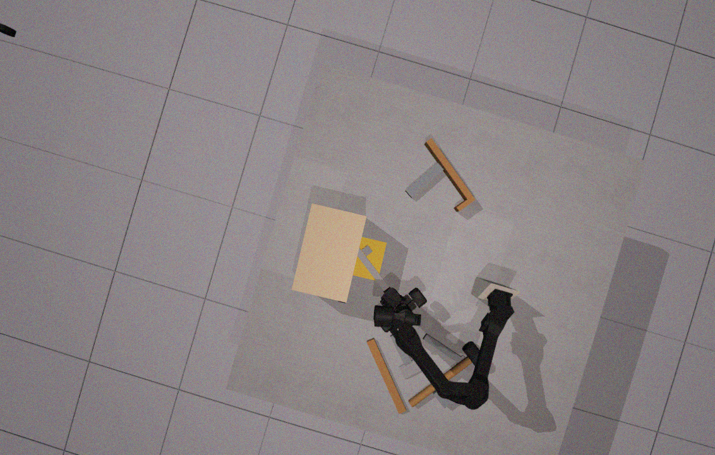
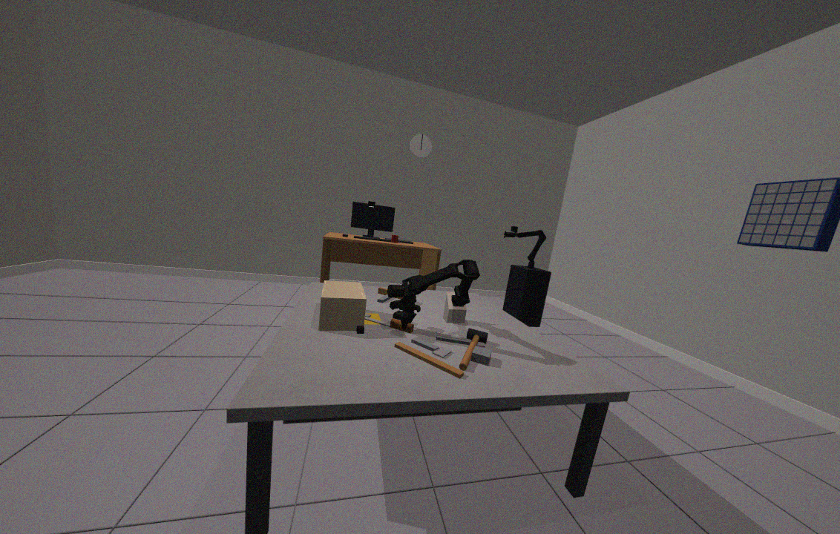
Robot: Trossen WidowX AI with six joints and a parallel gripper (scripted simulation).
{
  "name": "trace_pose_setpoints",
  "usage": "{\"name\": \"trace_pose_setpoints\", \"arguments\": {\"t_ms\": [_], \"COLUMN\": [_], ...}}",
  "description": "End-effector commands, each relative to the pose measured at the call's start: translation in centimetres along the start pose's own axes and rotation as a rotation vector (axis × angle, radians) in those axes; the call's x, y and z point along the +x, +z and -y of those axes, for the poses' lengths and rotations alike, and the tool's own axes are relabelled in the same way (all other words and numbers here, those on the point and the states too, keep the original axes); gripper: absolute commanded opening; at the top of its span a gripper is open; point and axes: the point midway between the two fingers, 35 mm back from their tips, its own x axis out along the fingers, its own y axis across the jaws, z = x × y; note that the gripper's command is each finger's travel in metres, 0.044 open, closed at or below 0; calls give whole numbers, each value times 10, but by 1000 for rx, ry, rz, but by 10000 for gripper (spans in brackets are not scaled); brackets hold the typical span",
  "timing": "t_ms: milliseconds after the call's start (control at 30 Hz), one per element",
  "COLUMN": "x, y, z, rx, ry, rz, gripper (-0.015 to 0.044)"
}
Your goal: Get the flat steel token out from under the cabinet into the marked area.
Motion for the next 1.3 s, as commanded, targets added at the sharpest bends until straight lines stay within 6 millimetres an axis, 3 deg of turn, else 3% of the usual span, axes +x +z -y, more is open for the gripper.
{"name": "trace_pose_setpoints", "arguments": {"t_ms": [0,1067,1267], "x": [1,1,-1], "y": [-9,-49,-43], "z": [1,-4,-5], "rx": [0,0,0], "ry": [-7,-6,-2], "rz": [1,0,-1], "gripper": [0,0,0]}}
